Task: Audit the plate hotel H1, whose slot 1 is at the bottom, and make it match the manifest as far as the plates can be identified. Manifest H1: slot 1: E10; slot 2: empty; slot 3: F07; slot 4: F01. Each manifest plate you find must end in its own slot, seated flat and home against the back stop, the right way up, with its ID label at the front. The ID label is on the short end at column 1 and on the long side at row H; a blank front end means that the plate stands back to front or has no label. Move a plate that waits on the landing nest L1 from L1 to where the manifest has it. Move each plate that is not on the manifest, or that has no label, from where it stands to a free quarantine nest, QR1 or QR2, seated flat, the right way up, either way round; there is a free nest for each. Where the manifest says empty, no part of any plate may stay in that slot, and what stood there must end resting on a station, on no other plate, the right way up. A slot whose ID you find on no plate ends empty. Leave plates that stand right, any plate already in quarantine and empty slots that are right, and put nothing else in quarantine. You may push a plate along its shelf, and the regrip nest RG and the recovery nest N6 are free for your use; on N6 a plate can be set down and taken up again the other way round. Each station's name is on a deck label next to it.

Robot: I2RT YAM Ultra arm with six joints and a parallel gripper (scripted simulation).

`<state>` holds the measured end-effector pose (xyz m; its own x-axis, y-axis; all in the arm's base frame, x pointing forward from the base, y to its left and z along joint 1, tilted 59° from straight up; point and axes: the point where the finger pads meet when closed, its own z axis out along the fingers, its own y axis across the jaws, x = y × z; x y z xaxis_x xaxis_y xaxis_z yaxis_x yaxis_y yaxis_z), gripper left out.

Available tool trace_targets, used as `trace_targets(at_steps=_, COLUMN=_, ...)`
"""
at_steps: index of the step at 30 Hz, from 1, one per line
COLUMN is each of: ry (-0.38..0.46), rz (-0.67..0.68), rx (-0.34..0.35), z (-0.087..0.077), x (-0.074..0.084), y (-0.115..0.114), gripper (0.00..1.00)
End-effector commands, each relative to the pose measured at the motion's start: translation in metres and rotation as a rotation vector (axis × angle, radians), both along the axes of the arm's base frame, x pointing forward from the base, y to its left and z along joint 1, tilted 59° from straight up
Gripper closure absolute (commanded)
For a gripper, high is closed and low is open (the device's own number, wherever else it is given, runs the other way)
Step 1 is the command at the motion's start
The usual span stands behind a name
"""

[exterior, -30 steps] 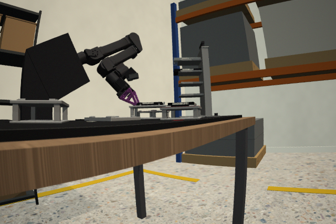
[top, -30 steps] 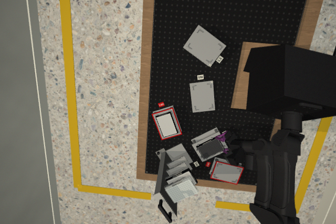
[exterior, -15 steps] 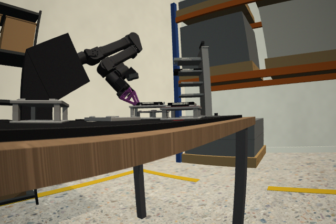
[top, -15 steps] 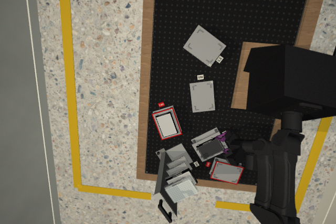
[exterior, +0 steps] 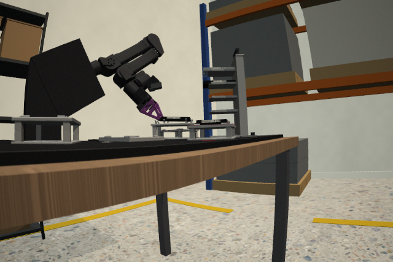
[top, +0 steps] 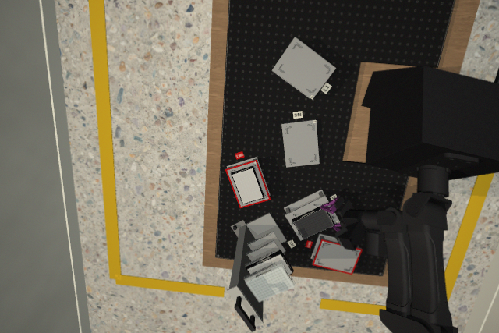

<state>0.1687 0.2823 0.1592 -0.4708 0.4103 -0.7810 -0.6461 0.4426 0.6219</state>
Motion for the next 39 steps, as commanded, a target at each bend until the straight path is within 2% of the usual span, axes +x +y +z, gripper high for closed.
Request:
trace_targets(at_steps=1, ry=-0.002, rz=-0.01, rx=0.003, z=0.002, x=0.002, y=-0.005, gripper=0.14)
trace_targets(at_steps=39, ry=-0.015, rz=-0.01, rx=0.027, z=0.028, x=0.0, y=-0.024, gripper=0.14)
